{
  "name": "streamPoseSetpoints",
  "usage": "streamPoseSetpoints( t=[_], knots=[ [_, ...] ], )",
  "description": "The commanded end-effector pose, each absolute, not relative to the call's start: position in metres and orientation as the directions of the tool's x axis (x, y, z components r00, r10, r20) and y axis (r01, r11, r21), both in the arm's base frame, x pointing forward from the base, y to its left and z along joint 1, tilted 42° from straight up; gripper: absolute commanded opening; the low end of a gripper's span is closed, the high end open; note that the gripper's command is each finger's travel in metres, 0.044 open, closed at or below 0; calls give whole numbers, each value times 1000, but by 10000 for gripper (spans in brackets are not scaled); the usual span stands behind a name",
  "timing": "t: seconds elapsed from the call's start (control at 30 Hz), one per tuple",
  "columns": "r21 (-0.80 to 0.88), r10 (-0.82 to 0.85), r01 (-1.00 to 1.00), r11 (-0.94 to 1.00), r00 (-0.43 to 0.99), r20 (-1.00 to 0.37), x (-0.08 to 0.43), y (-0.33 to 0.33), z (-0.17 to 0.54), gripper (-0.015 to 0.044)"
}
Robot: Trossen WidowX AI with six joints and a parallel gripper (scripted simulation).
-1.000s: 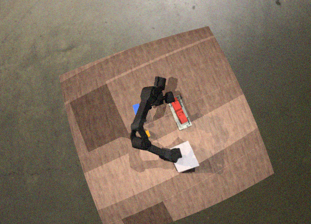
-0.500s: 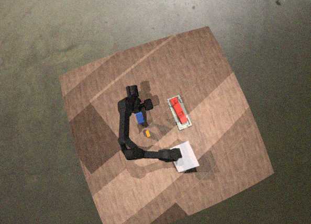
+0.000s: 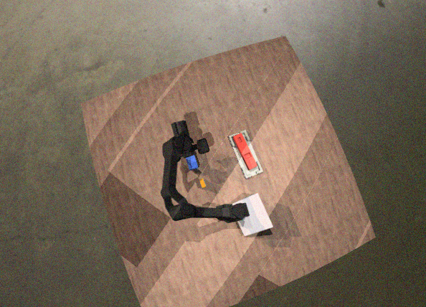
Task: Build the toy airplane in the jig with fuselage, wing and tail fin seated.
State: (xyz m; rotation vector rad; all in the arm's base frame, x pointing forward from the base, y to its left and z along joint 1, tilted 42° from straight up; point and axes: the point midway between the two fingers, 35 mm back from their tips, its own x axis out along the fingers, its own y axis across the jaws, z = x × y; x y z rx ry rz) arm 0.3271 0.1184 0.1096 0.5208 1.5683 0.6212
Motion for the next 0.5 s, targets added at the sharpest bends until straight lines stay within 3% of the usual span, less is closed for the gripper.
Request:
streamPoseSetpoints(
  t=[0.0, 0.47],
  knots=[
    [666, 661, -28, 746, -93, -744, 326, 123, 105, 440],
    [666, 662, -28, 745, -93, -744, 324, 138, 88, 440]
  ],
)
